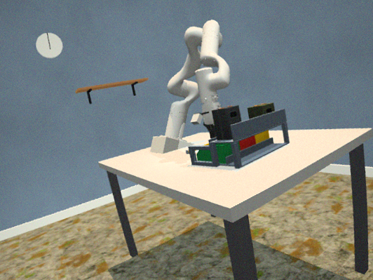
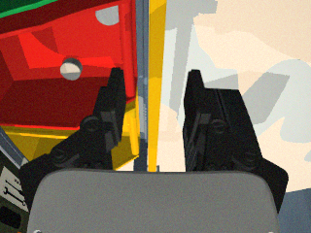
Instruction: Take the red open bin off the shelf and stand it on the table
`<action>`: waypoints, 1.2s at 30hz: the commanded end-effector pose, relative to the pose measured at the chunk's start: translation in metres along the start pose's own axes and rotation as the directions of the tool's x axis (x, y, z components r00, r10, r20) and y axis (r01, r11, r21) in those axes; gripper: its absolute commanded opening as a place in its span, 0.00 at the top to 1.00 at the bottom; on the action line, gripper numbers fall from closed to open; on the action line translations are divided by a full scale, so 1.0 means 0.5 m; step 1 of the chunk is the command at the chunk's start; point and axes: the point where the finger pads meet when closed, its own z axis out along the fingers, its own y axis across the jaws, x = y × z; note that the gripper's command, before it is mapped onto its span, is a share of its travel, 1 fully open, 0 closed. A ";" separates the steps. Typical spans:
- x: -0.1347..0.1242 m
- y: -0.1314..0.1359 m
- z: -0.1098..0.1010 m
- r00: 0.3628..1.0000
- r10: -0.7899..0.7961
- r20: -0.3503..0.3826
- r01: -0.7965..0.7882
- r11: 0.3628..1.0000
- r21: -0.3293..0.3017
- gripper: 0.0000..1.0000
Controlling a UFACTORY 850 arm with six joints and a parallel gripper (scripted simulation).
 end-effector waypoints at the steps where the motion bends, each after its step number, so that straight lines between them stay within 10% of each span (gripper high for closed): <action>1: 0.001 -0.002 -0.002 1.000 0.000 -0.001 0.000 1.000 0.002 0.53; 36: 0.001 -0.002 0.038 1.000 0.000 -0.001 0.000 1.000 0.002 0.53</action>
